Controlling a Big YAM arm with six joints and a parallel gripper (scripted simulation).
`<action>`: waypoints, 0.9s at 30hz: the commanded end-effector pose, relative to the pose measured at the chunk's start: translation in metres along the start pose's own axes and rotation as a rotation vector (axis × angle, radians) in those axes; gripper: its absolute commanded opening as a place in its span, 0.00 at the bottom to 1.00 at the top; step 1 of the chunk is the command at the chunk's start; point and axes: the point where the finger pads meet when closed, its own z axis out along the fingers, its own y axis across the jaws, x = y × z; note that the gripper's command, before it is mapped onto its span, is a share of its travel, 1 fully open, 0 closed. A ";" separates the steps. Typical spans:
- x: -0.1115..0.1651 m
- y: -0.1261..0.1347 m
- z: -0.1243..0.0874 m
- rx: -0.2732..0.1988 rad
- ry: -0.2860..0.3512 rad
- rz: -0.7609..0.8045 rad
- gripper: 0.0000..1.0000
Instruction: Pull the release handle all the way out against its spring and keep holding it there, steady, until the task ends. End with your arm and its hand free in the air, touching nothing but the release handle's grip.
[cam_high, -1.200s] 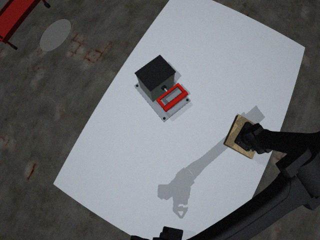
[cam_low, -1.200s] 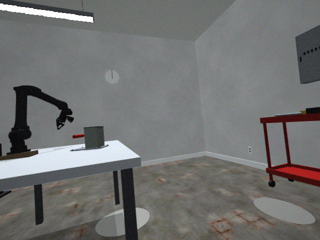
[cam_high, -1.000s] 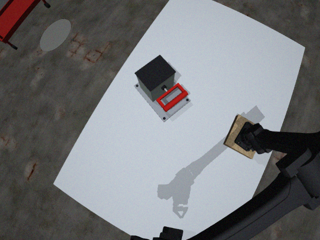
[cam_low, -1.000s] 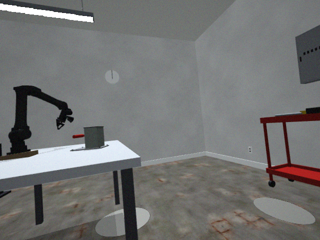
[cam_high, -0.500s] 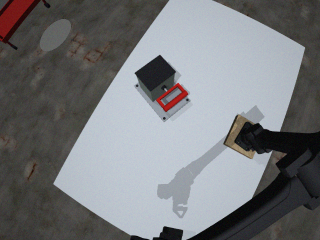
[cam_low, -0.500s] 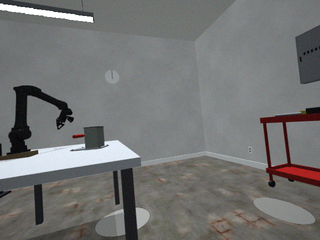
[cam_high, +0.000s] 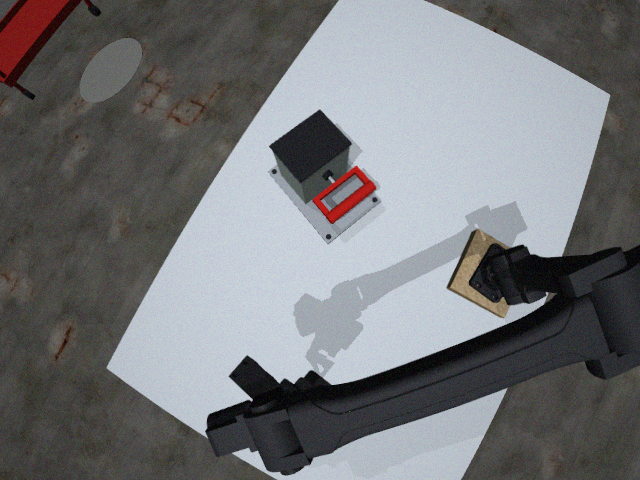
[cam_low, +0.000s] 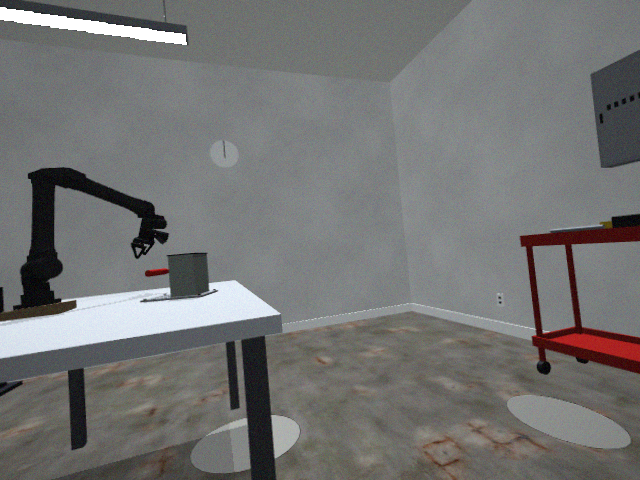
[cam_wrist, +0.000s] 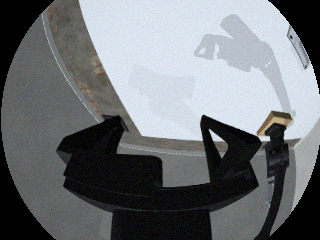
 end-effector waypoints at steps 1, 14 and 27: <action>-0.021 -0.021 -0.026 -0.033 -0.051 0.180 1.00; -0.108 -0.123 -0.069 -0.058 -0.184 0.699 1.00; -0.160 -0.254 -0.105 -0.097 -0.309 1.268 1.00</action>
